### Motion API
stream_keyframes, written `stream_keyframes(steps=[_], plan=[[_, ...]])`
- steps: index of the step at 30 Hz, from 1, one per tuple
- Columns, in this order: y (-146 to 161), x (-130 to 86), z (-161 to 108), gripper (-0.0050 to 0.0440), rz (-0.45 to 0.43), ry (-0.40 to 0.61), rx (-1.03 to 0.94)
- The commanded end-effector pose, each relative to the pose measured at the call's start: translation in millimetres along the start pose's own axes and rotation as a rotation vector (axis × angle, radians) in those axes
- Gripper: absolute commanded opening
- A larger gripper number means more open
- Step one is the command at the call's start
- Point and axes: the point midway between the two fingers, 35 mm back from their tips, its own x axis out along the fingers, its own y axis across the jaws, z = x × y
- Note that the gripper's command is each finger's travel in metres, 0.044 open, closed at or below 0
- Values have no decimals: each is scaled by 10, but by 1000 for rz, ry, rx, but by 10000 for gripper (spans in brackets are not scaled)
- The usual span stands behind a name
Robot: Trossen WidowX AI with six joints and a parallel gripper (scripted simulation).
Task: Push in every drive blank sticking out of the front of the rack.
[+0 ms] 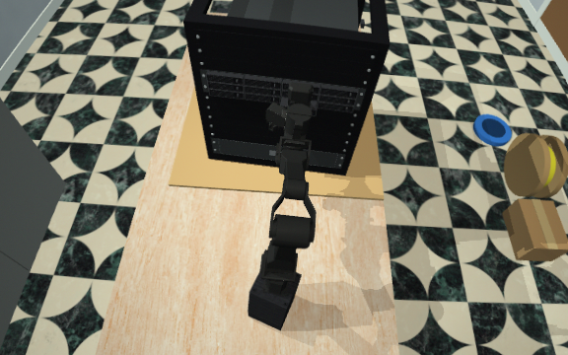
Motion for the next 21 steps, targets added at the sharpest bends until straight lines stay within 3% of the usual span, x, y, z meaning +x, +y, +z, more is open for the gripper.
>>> stream_keyframes(steps=[1,21], plan=[[-85,26,-6,-50,-19,-1,5],[-86,72,0,-50,-19,-1,5]])
